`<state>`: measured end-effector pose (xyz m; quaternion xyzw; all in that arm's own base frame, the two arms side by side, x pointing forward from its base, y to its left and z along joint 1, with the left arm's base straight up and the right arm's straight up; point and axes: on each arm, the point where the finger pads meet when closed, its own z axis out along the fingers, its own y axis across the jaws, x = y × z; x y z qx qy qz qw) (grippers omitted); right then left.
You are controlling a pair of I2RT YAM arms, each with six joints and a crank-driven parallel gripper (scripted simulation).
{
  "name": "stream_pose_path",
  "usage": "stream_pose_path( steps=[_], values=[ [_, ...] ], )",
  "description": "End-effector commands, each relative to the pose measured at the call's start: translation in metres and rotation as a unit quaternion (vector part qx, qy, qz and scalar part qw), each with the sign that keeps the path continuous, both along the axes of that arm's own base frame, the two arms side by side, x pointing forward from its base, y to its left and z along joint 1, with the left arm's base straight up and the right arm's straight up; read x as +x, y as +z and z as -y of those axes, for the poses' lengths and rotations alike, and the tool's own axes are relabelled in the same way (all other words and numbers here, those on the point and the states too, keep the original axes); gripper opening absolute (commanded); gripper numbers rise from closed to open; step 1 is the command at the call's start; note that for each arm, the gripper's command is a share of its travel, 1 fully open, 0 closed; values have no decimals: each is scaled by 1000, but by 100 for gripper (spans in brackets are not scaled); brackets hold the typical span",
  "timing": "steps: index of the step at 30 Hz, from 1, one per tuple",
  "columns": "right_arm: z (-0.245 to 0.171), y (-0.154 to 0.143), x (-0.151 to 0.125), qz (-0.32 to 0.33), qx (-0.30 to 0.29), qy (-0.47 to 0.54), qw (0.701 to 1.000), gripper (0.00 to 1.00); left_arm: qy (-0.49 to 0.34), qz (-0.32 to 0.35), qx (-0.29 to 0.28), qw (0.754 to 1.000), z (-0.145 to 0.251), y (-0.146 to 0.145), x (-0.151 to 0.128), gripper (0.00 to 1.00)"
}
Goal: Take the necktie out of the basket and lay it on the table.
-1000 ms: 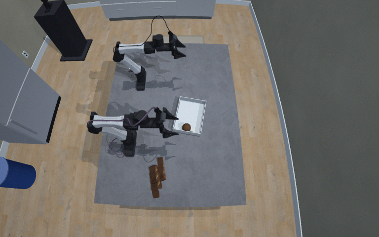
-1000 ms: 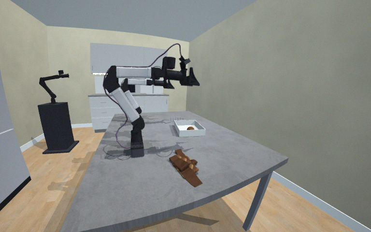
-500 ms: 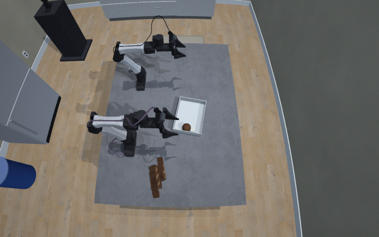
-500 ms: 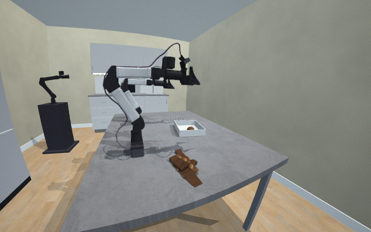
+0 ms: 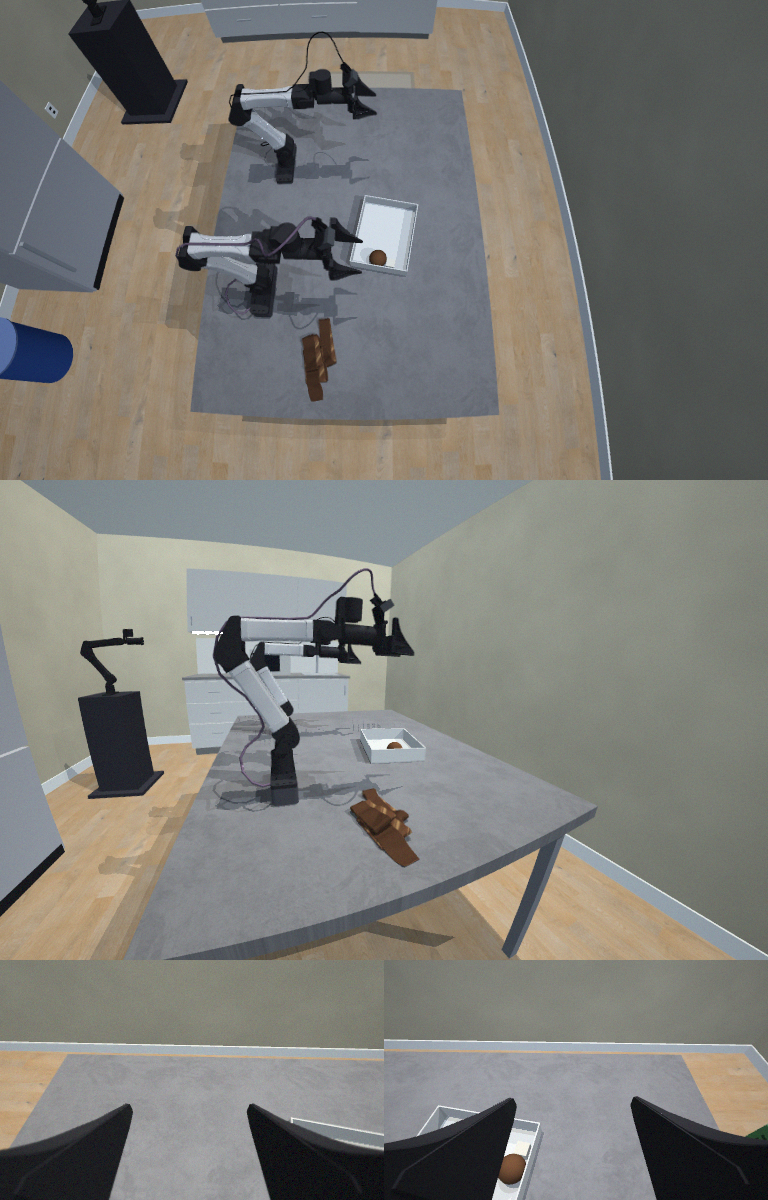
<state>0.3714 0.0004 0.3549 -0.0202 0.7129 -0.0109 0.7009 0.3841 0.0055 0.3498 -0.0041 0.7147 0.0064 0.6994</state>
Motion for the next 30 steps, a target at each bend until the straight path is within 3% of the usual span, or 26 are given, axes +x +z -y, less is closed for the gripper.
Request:
stream_pose_path(
  steps=[1, 19, 30],
  values=[
    [-2, 13, -2, 21, 3, 1, 1000, 100, 0, 0, 0, 1000, 0, 0, 0, 100],
    [-3, 13, -2, 21, 3, 1, 1000, 100, 0, 0, 0, 1000, 0, 20, 0, 100],
    [-3, 13, -2, 21, 3, 2, 1000, 100, 0, -1, 0, 1000, 0, 54, 0, 100]
  ],
)
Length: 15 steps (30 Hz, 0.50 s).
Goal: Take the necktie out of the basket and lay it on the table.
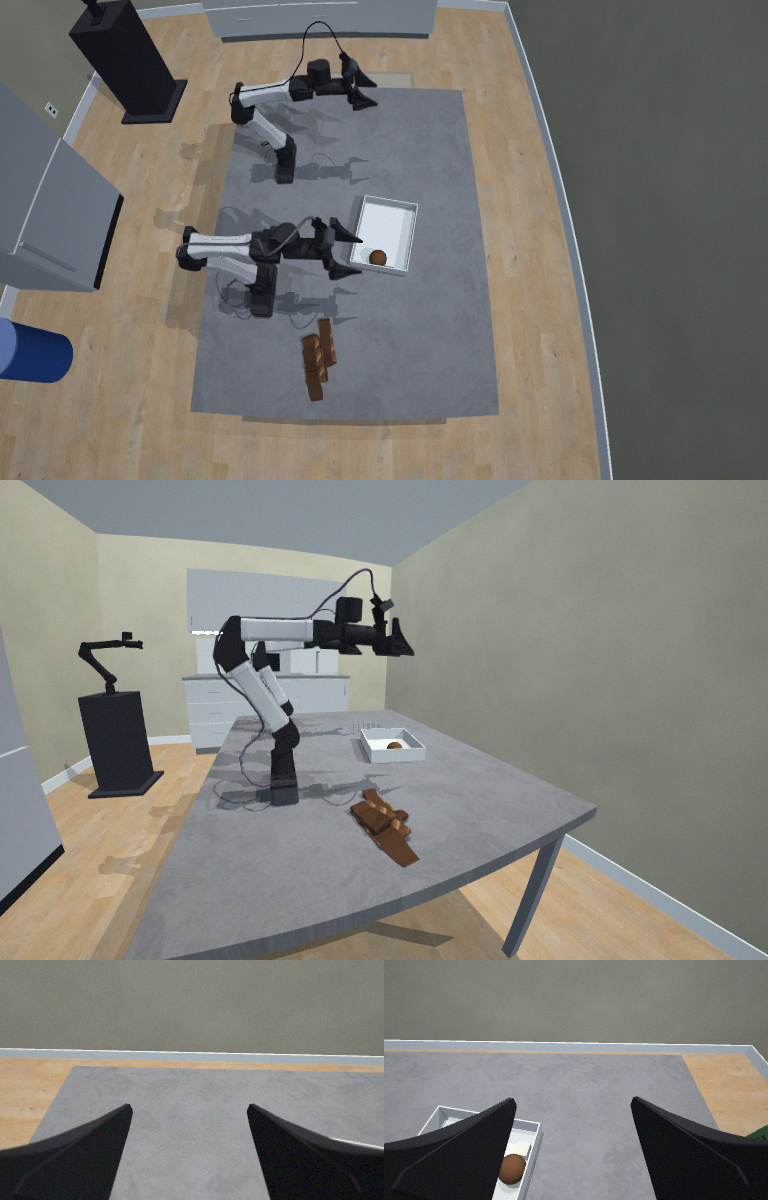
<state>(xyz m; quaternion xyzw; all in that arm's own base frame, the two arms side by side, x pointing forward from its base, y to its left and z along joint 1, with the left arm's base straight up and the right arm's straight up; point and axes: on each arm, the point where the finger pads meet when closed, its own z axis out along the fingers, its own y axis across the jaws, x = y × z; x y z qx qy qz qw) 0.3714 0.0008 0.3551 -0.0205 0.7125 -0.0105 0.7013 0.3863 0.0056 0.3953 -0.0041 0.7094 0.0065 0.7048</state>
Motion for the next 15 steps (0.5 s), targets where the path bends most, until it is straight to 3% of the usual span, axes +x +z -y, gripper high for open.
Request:
stream_pose_path(
  steps=[1, 15],
  values=[
    [-2, 13, -2, 21, 3, 1, 1000, 100, 0, -9, 0, 1000, 0, 12, -2, 100],
    [-3, 13, -2, 21, 3, 1, 1000, 100, 0, -10, 0, 1000, 0, 45, -1, 100]
  ],
)
